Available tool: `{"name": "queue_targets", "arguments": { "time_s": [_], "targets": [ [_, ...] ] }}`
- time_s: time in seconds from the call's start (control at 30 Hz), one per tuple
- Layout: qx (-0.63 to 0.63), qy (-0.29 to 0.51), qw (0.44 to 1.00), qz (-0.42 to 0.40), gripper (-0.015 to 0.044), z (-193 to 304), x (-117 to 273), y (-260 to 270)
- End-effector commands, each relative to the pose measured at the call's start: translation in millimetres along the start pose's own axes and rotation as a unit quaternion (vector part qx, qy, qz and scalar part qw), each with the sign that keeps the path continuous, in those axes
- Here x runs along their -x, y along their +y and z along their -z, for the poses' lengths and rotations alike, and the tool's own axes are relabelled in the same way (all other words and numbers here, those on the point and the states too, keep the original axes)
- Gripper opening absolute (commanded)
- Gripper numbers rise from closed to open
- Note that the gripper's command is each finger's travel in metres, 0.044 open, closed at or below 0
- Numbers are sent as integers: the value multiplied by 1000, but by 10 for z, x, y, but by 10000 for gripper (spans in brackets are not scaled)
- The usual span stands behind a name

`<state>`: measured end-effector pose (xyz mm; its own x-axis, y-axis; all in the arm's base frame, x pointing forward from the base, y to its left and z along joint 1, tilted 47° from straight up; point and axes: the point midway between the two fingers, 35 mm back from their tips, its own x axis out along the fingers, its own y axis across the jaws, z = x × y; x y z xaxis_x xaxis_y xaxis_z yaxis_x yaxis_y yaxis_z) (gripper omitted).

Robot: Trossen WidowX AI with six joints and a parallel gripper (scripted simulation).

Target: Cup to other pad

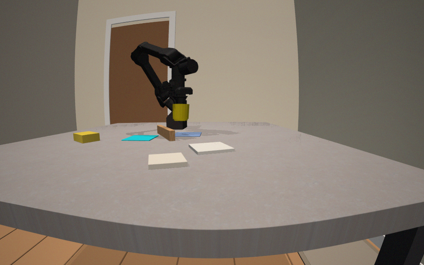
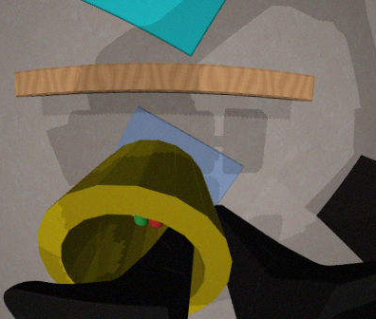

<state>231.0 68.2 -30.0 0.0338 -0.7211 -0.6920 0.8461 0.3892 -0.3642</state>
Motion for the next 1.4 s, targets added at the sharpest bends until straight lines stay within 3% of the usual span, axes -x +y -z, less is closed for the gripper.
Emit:
{"name": "queue_targets", "arguments": {
  "time_s": [0.0, 1.37],
  "targets": [
    [1, -2, 1000, -2, 0, -103, 12, -1],
    [0, -5, 1000, -1, 0, -1235, 32, -53]
  ]
}}
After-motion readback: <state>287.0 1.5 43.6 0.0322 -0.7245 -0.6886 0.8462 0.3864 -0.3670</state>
